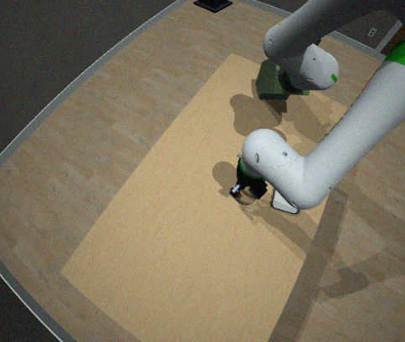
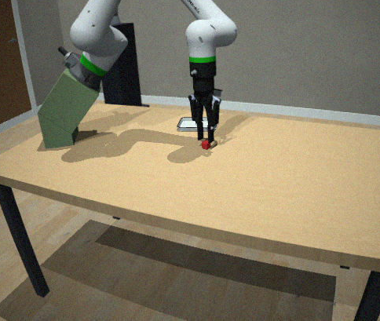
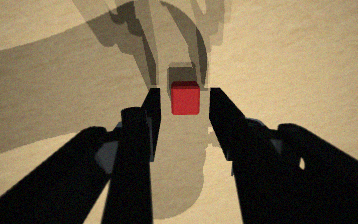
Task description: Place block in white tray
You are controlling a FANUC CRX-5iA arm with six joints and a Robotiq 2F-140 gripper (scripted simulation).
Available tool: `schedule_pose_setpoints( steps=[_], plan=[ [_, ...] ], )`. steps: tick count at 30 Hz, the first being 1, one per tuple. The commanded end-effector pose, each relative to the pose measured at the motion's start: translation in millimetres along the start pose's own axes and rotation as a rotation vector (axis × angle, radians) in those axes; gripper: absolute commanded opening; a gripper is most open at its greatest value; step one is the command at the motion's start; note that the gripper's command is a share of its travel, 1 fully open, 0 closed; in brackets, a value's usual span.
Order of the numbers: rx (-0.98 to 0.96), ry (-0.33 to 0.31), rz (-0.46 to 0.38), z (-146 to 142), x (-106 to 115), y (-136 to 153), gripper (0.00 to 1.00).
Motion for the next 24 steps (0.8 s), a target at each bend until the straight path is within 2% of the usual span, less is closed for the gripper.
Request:
schedule_pose_setpoints(
  steps=[1,12,24],
  plan=[
    [0.000,0.001,0.000,0,0,0,0.34],
    [0.000,0.001,0.000,0,0,0,0.34],
    [0.000,0.001,0.000,1,-17,0,0.34]
  ],
)
Point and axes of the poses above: the point where the finger pads meet when closed, its own x axis back along the fingers, its own z axis across the jaws, y = z × x, the point moved 8 cm from there along x, back along the fingers, and after that the axes turned 8 degrees about -x, right-handed, at the moved point
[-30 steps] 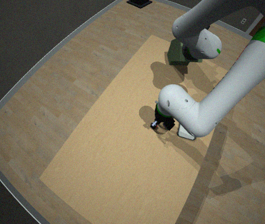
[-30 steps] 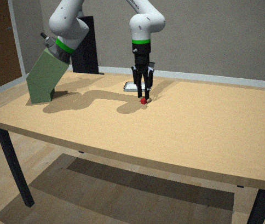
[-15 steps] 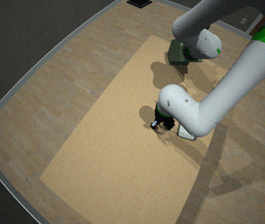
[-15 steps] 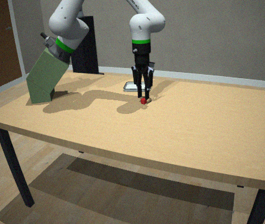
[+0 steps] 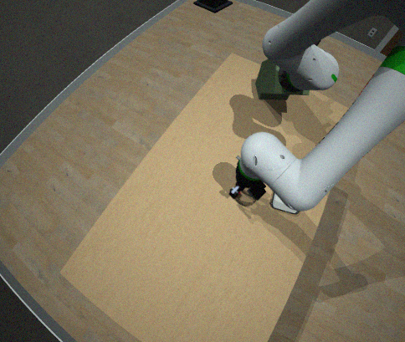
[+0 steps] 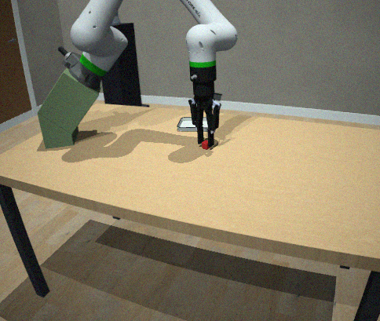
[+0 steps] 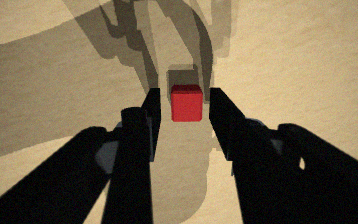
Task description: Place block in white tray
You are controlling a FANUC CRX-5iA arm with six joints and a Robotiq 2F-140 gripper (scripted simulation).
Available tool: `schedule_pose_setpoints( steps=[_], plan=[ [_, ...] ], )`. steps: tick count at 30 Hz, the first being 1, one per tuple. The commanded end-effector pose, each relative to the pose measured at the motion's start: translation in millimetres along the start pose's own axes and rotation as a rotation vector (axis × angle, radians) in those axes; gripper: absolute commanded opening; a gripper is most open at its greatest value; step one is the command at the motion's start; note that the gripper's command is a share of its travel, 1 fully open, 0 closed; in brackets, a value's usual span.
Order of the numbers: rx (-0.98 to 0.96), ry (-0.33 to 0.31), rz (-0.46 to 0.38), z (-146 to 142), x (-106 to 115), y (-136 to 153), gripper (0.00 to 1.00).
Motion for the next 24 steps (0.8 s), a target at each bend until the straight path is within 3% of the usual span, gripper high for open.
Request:
schedule_pose_setpoints(
  steps=[1,21,22,24],
  plan=[
    [0.000,0.002,0.000,0.8,-2.3,-0.3,0.34],
    [0.000,0.002,0.000,0.8,-9.3,-0.3,0.34],
    [0.000,0.002,0.000,0.8,-9.3,-0.3,0.10],
    [0.000,0.002,0.000,0.8,-9.3,-0.3,0.10]
  ],
)
Point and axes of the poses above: the point where the finger pads meet when closed, its own x axis back along the fingers, its own z axis across the jaws, y = z × x, the point moved 8 cm from there along x, back along the fingers, and after that the axes turned 8 degrees about -x, right-handed, at the moved point
